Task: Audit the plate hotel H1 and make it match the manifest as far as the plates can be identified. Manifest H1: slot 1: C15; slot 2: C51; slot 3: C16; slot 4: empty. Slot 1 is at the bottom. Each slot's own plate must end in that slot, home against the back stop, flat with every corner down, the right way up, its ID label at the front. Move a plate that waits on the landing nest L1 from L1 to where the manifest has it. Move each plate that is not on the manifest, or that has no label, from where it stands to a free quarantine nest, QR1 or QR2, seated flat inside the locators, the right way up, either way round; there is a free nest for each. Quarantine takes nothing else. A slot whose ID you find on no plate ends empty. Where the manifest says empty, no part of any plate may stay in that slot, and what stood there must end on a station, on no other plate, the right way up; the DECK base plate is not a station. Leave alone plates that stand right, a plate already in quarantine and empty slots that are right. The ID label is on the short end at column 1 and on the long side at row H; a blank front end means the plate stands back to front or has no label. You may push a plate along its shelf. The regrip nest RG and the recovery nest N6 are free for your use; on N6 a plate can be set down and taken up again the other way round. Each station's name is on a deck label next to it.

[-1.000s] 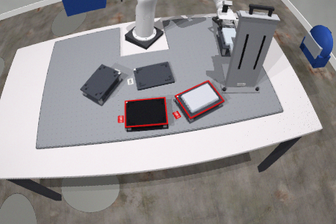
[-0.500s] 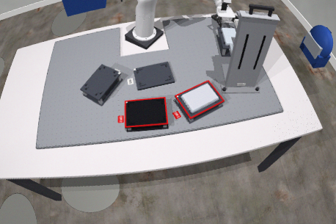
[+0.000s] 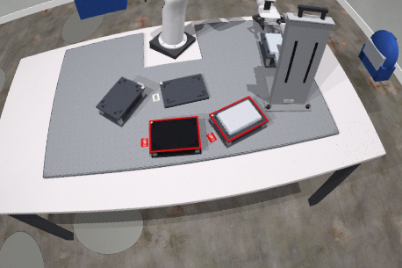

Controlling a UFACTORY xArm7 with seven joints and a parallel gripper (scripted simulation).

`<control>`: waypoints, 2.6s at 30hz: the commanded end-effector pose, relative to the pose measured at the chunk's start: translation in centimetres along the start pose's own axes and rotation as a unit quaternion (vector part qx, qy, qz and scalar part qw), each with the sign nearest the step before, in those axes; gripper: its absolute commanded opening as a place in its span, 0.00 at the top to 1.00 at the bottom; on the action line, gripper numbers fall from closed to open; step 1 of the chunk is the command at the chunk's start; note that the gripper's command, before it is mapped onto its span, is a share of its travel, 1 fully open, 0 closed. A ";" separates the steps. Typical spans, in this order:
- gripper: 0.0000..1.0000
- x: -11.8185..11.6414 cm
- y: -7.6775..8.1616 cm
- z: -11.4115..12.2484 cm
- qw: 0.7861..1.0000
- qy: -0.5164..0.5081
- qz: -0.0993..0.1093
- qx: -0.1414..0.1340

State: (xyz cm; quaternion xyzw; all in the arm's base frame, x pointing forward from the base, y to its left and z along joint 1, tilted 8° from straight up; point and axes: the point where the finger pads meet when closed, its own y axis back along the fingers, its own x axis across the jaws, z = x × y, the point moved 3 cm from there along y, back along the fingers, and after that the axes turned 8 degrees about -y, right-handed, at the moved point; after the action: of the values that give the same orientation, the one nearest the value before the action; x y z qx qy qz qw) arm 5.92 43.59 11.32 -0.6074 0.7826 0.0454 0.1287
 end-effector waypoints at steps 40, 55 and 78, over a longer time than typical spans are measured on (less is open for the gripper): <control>0.00 -0.5 1.5 -3.0 1.000 -0.002 0.000 -0.001; 0.00 -1.0 1.3 -6.4 1.000 -0.002 0.000 -0.001; 0.00 -1.7 1.1 -11.5 1.000 -0.002 0.000 -0.001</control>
State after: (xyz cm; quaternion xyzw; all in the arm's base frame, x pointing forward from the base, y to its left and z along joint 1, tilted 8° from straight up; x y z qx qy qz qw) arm 3.62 42.83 22.23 -0.6074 0.7826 0.0457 0.1288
